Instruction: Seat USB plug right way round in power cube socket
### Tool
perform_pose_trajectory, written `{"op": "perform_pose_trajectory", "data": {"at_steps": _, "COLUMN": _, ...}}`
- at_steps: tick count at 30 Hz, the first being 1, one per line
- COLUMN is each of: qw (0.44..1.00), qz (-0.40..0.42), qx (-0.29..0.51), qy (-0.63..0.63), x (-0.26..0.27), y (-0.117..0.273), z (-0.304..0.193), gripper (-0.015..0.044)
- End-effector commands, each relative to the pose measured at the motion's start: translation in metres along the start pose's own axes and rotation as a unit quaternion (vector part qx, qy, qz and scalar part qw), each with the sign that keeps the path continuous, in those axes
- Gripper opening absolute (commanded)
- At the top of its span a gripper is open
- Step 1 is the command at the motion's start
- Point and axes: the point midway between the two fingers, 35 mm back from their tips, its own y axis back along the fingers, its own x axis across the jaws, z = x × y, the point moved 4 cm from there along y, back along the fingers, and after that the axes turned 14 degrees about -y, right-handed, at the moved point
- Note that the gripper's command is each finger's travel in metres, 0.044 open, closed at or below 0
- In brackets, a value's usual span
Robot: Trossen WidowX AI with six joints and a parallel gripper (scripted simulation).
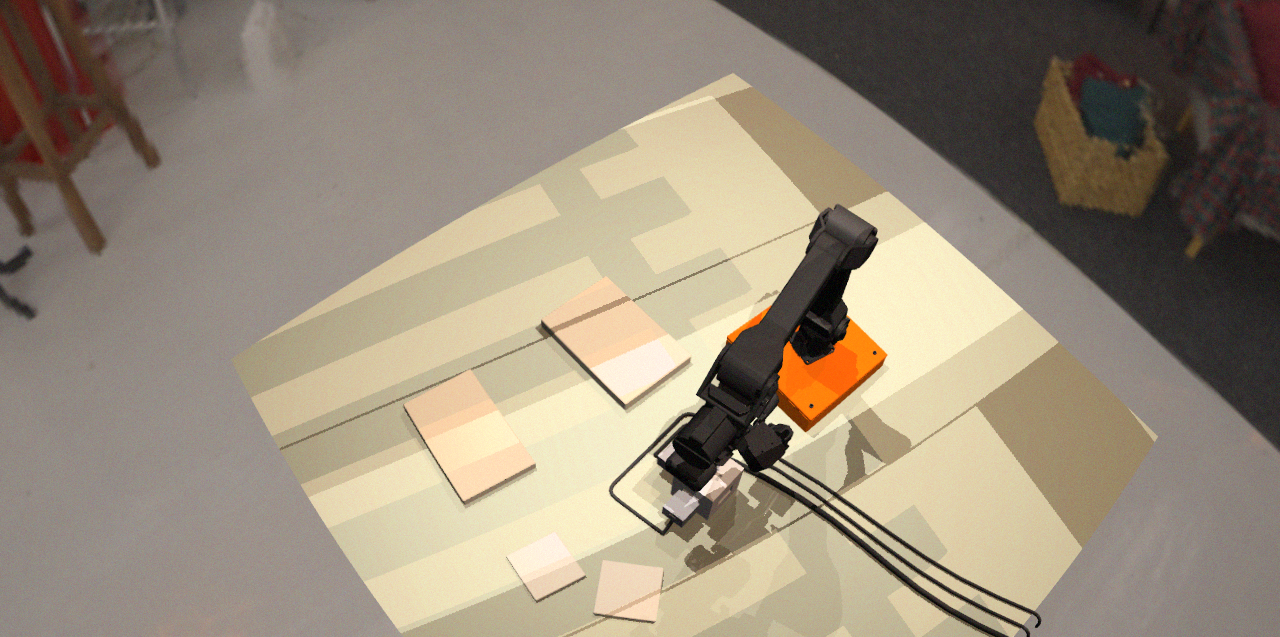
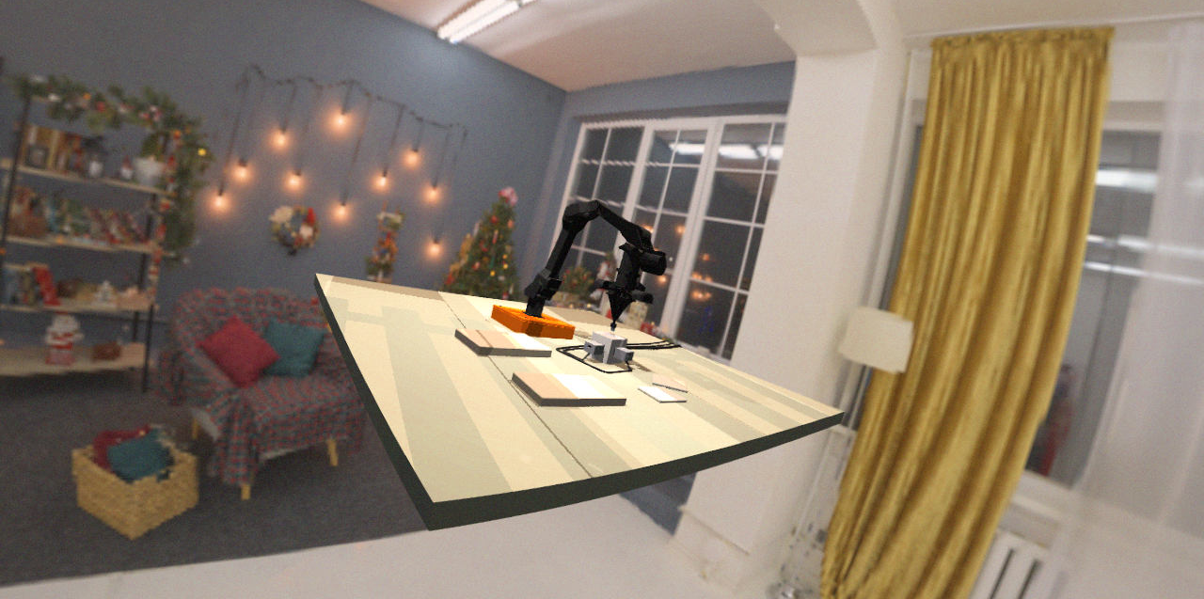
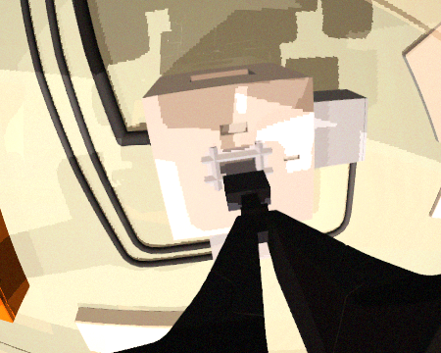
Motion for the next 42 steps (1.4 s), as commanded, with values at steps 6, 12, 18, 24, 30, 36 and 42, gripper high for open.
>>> {"op": "perform_pose_trajectory", "data": {"at_steps": 6, "qw": 1.0, "qz": -0.002, "qx": 0.006, "qy": -0.003, "x": -0.0004, "y": -0.0013, "z": -0.0005, "gripper": 0.0}}
{"op": "perform_pose_trajectory", "data": {"at_steps": 12, "qw": 1.0, "qz": -0.003, "qx": 0.009, "qy": -0.003, "x": -0.0004, "y": -0.002, "z": -0.0005, "gripper": 0.0}}
{"op": "perform_pose_trajectory", "data": {"at_steps": 18, "qw": 1.0, "qz": -0.004, "qx": 0.011, "qy": -0.002, "x": -0.0005, "y": -0.0027, "z": -0.0005, "gripper": 0.0}}
{"op": "perform_pose_trajectory", "data": {"at_steps": 24, "qw": 1.0, "qz": -0.004, "qx": 0.014, "qy": -0.002, "x": -0.0005, "y": -0.0035, "z": -0.0006, "gripper": 0.0}}
{"op": "perform_pose_trajectory", "data": {"at_steps": 30, "qw": 1.0, "qz": -0.005, "qx": 0.016, "qy": -0.002, "x": -0.0006, "y": -0.0042, "z": -0.0006, "gripper": 0.0}}
{"op": "perform_pose_trajectory", "data": {"at_steps": 36, "qw": 1.0, "qz": -0.006, "qx": 0.018, "qy": -0.002, "x": -0.0006, "y": -0.005, "z": -0.0006, "gripper": 0.0}}
{"op": "perform_pose_trajectory", "data": {"at_steps": 42, "qw": 1.0, "qz": -0.006, "qx": 0.019, "qy": -0.002, "x": -0.0006, "y": -0.0057, "z": -0.0006, "gripper": 0.0}}
